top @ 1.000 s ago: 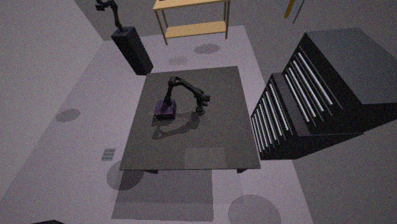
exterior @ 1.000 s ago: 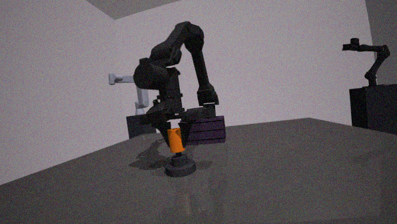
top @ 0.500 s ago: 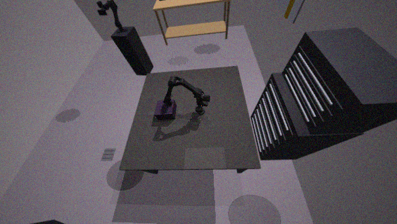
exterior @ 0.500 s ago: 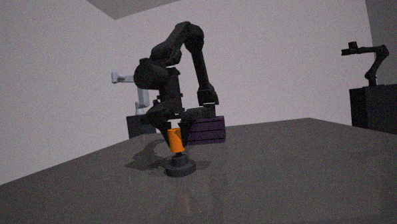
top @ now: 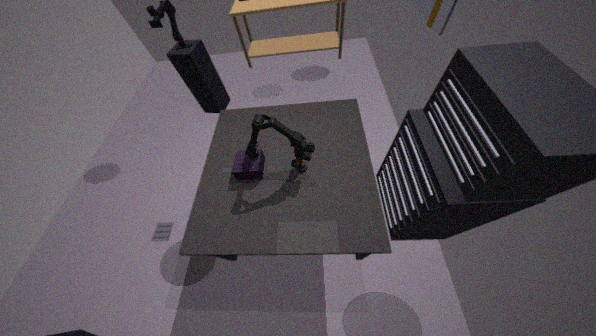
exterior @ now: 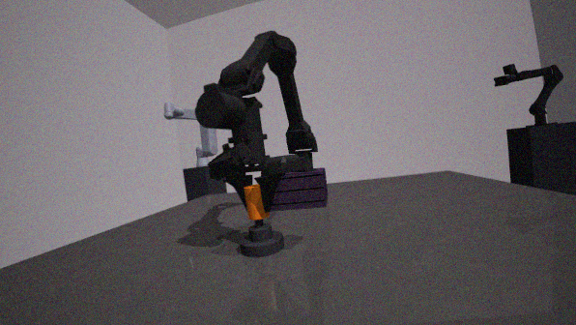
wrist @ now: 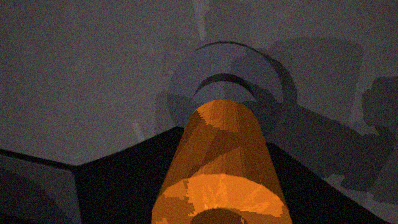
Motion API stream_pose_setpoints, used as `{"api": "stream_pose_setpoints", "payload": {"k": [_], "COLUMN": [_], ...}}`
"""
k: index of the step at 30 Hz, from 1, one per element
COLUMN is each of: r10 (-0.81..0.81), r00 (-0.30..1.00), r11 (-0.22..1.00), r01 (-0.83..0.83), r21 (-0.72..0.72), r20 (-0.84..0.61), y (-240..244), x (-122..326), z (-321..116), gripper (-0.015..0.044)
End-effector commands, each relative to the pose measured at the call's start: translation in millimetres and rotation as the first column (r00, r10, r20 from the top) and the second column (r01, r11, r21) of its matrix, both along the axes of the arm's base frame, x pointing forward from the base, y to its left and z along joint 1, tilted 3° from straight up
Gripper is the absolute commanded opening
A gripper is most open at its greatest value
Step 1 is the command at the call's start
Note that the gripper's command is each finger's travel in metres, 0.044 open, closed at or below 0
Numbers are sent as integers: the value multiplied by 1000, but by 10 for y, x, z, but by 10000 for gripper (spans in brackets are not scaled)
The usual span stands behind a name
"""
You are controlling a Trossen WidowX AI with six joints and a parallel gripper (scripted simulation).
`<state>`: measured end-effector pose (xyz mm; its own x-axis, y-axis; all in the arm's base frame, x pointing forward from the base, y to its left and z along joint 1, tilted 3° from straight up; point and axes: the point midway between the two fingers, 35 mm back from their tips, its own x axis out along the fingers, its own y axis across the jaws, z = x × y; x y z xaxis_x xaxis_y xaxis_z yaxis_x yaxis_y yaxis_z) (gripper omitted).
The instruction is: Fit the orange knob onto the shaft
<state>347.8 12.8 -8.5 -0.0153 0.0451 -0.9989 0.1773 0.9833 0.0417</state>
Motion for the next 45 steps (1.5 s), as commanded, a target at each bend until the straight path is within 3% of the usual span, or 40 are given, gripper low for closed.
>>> {"api": "stream_pose_setpoints", "payload": {"k": [1,30,37,45], "r10": [-6,-6,-204,-214], "r00": [1000,1000,979,977], "r11": [1000,1000,979,977], "r01": [6,6,204,214], "r21": [-3,-3,-5,-5], "r20": [10,10,2,1], "y": [-3,-2,-2,-3], "x": [19,48,34,19], "z": [34,23,37,-7], "gripper": [0,0,0,0]}}
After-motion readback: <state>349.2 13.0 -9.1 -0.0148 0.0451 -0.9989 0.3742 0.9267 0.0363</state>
